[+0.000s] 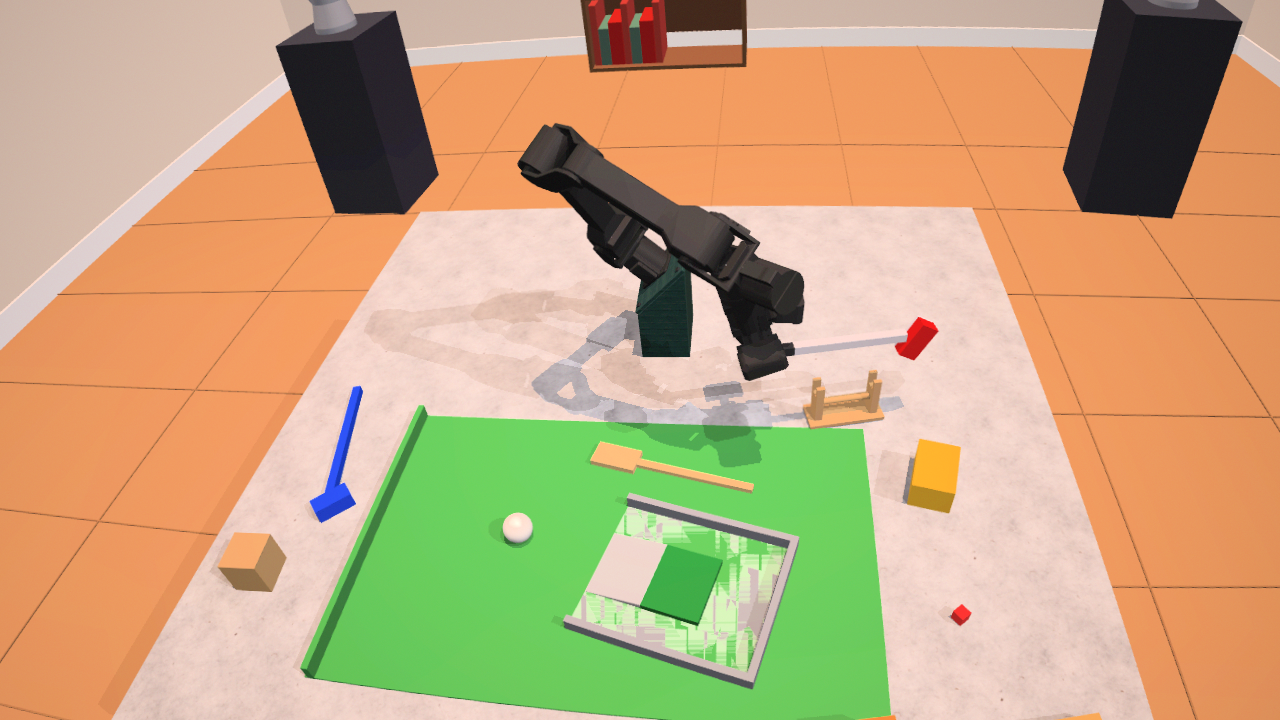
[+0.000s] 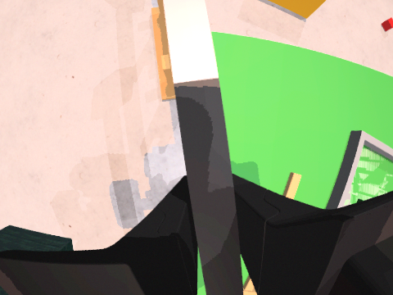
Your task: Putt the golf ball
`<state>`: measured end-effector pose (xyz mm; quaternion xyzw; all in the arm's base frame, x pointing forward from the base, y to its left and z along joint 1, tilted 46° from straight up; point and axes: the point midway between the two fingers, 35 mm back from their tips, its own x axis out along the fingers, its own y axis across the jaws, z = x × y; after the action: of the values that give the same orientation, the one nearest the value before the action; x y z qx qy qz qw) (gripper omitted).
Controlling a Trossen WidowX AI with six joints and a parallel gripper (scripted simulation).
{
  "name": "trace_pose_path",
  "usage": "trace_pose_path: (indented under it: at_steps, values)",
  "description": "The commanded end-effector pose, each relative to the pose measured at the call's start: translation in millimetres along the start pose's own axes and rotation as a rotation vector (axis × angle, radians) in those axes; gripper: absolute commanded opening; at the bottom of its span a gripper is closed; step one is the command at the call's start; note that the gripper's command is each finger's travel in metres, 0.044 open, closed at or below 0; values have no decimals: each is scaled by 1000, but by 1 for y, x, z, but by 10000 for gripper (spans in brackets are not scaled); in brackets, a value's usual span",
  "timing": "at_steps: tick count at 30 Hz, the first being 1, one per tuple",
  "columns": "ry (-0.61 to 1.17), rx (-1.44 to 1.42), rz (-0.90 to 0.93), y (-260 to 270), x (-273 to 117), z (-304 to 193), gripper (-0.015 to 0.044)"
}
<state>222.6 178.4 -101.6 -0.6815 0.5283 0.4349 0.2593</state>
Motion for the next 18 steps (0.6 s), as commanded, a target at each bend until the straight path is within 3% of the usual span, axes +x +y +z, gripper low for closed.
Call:
trace_pose_path:
  at_steps: [1, 18]
  values:
    - [0, 7, -1, 0, -1, -1, 0]
    - [46, 675, -61, -18, -46, -107, 0]
